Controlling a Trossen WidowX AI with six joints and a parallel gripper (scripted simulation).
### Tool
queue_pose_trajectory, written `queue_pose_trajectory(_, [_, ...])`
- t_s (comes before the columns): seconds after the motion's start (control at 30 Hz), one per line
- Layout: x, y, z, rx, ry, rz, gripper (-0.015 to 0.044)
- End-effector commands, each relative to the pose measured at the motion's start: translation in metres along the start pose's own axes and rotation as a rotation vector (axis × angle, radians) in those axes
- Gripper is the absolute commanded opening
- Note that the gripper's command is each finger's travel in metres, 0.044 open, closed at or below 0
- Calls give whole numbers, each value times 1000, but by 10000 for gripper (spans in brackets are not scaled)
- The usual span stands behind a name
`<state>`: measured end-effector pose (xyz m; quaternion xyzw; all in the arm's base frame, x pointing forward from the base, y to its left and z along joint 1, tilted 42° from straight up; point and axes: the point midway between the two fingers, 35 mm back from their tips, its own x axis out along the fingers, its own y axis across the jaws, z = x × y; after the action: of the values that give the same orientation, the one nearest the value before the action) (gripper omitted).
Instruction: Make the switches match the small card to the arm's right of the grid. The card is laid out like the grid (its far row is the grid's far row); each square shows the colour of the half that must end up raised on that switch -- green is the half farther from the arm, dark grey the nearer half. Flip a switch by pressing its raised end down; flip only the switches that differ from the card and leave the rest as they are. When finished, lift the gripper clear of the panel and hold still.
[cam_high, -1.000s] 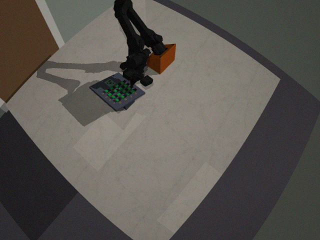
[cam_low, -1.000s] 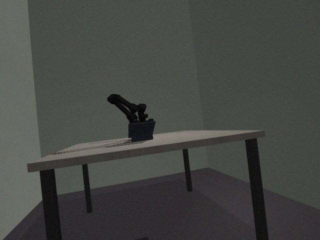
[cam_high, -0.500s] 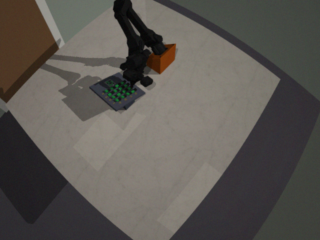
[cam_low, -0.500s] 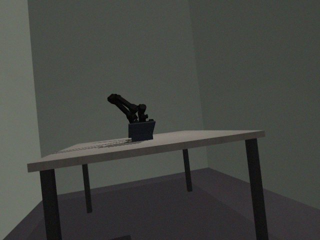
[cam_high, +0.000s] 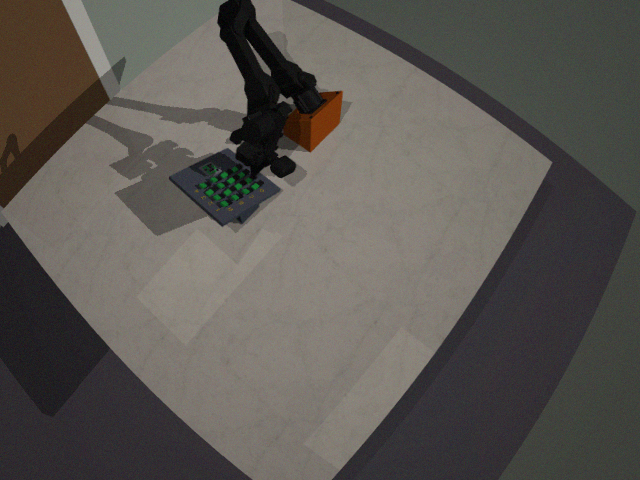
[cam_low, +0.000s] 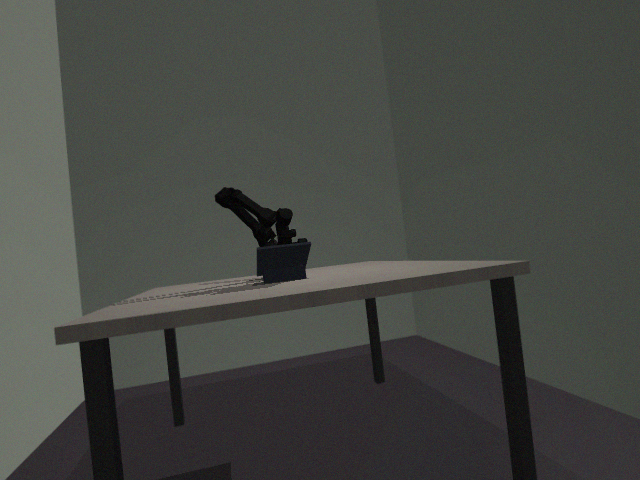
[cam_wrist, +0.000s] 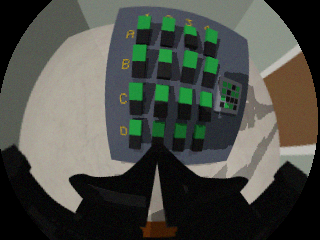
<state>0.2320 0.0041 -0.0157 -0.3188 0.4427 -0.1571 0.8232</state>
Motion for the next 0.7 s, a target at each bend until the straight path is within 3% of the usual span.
queue_pose_trajectory(0.0, [1, 1, 0, -4, 0, 3, 0])
queue_pose_trajectory(0.67, [3, 1, 0, -4, 0, 3, 0])
